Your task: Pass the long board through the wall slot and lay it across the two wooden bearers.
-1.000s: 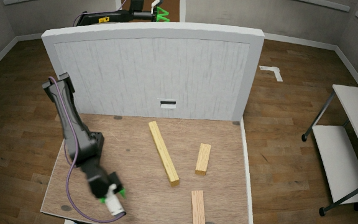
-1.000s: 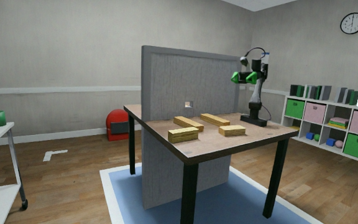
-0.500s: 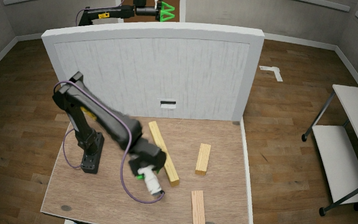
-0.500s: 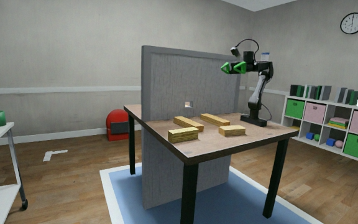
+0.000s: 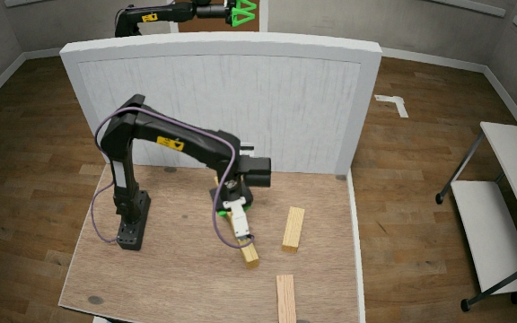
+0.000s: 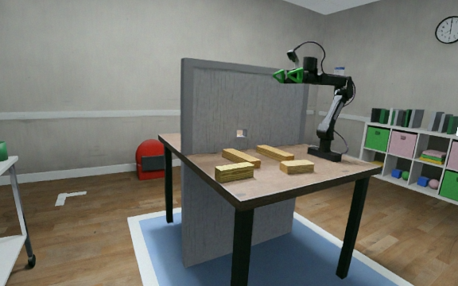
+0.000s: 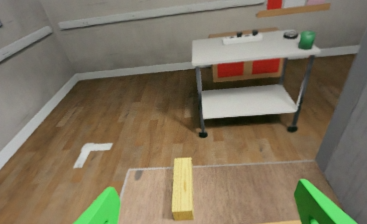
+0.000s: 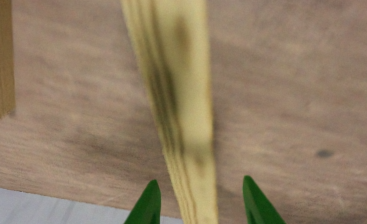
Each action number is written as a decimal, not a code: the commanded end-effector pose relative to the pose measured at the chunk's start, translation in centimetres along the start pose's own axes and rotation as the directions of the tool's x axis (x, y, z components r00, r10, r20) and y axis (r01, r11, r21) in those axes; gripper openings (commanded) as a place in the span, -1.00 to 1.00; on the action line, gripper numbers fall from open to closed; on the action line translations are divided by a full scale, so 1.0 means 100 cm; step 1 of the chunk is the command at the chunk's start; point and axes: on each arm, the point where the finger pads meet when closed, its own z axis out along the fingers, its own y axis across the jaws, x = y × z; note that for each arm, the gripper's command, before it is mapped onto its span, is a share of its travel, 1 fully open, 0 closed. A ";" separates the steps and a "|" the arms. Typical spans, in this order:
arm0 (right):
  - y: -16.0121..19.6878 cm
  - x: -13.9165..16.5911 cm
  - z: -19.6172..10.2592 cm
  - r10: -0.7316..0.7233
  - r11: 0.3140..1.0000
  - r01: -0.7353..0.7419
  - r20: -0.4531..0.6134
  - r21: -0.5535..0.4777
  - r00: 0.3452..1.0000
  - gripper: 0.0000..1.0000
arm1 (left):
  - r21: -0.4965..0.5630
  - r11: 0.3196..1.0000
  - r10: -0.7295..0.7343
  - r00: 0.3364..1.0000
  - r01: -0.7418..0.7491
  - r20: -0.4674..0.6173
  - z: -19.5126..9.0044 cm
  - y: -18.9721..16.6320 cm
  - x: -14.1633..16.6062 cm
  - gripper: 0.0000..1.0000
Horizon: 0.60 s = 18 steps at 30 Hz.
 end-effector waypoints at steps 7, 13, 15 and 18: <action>0.010 0.006 -0.022 -0.013 1.000 0.014 0.030 -0.028 0.999 -0.04 | -0.001 1.000 -0.011 0.996 0.011 0.091 -0.007 -0.002 -0.040 1.00; 0.012 0.009 -0.003 -0.025 0.999 0.026 0.035 -0.043 0.999 -0.04 | 0.003 1.000 -0.011 0.996 0.011 0.091 -0.007 -0.003 -0.040 1.00; 0.015 0.007 0.006 -0.020 0.999 0.021 0.029 -0.031 0.999 -0.04 | 0.003 1.000 -0.011 0.996 0.011 0.091 -0.007 -0.003 -0.040 1.00; 0.014 0.004 0.010 -0.009 0.999 0.010 0.024 -0.039 1.000 -0.04 | 0.003 1.000 -0.011 0.996 0.011 0.091 -0.007 -0.003 -0.040 1.00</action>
